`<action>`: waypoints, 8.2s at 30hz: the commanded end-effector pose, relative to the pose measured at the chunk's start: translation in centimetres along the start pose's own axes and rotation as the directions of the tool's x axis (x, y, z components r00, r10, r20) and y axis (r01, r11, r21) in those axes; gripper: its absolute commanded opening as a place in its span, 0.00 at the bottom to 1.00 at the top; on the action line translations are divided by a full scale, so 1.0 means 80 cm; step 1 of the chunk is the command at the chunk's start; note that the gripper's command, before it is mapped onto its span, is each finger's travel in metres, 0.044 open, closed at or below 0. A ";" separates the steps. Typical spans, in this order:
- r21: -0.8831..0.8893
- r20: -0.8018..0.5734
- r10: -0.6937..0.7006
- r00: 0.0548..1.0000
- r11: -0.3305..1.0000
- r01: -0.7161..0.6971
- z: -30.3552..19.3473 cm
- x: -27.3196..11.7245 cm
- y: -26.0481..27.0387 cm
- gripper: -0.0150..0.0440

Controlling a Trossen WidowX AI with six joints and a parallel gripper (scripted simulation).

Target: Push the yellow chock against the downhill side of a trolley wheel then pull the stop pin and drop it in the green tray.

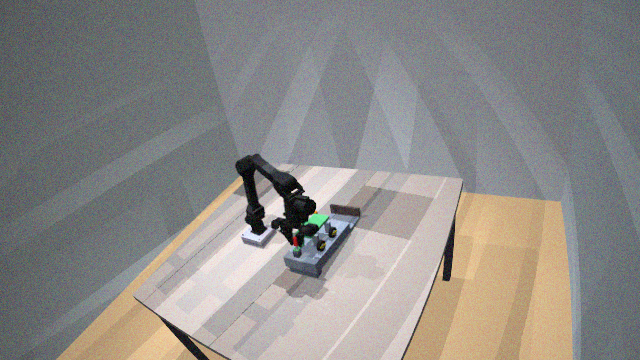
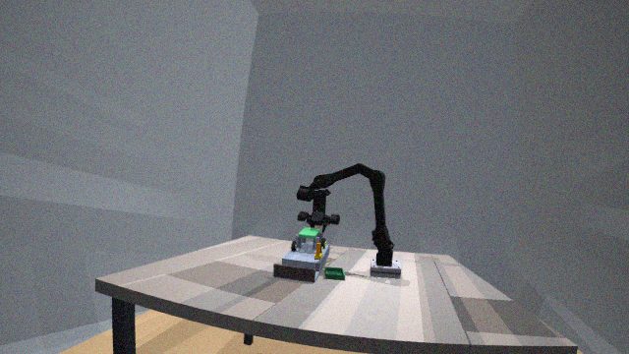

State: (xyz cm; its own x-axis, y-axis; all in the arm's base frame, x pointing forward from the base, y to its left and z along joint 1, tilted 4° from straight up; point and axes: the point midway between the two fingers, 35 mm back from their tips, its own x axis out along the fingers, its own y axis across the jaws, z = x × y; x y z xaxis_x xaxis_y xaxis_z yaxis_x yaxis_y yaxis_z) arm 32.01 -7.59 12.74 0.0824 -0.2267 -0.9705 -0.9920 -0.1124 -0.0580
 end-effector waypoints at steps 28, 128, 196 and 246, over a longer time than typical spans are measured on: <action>-0.003 -0.002 0.000 1.000 1.000 0.000 -0.002 -0.015 0.002 0.25; -0.005 -0.004 0.008 1.000 1.000 -0.008 -0.037 -0.046 0.104 0.25; -0.004 0.022 0.008 1.000 1.000 -0.008 0.264 -0.091 0.107 0.25; -0.961 0.266 -0.006 0.964 0.072 0.266 0.253 -0.089 0.108 0.25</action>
State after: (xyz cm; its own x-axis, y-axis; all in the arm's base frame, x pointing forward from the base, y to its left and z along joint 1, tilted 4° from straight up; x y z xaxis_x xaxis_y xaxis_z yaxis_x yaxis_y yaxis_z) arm 20.88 12.66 14.28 0.0645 0.0196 -0.9977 -0.0419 -0.9989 -0.0224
